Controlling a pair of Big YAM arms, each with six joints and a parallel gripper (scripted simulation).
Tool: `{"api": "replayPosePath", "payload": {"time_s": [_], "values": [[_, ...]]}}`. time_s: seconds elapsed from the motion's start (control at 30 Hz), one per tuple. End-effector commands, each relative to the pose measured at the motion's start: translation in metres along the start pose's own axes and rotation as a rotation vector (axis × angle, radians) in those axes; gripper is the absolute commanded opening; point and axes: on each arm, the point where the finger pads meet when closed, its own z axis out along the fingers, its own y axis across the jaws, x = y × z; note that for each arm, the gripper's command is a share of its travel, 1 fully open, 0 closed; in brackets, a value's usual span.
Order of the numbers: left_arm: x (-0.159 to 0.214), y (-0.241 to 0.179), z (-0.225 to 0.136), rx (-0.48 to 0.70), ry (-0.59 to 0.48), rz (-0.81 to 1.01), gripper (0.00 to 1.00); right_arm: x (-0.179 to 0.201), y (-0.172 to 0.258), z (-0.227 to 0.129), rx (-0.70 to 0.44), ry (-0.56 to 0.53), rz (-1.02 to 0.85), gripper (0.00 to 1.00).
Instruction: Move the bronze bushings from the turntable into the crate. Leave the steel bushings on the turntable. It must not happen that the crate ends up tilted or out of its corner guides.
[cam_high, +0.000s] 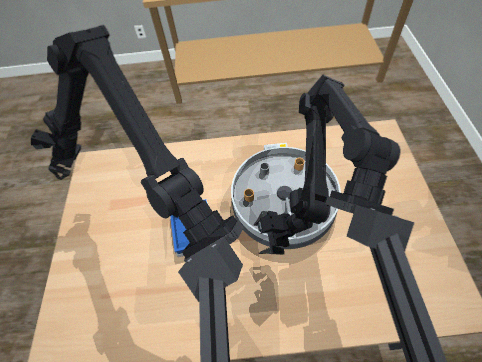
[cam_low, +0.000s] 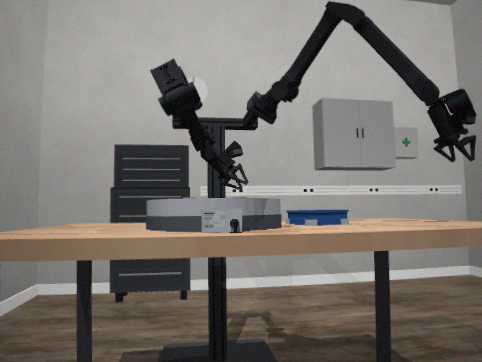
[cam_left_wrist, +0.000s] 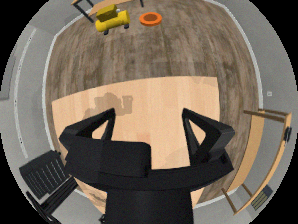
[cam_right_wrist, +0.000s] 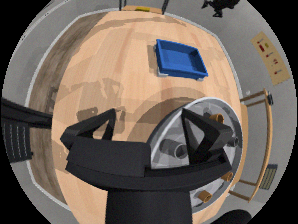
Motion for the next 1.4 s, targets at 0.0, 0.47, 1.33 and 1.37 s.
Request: {"api": "replayPosePath", "payload": {"time_s": [0.0, 0.47, 1.33, 1.37], "values": [[-0.011, -0.006, -0.006, 0.012, -0.019, -0.006, 1.00, -0.003, 0.001, -0.003, -0.004, -0.005, 0.001, 1.00], [-0.011, -0.006, -0.006, 0.012, -0.019, -0.006, 1.00, -0.003, 0.001, -0.003, -0.004, -0.005, 0.001, 1.00], [0.154, -0.196, -0.198, 0.602, 0.096, 0.463, 1.00, -0.012, 0.059, -0.011, -0.249, 0.030, 0.412, 1.00], [0.164, -0.203, -0.214, 0.642, 0.098, 0.490, 1.00, -0.013, 0.064, -0.012, -0.268, 0.036, 0.442, 1.00]]}}
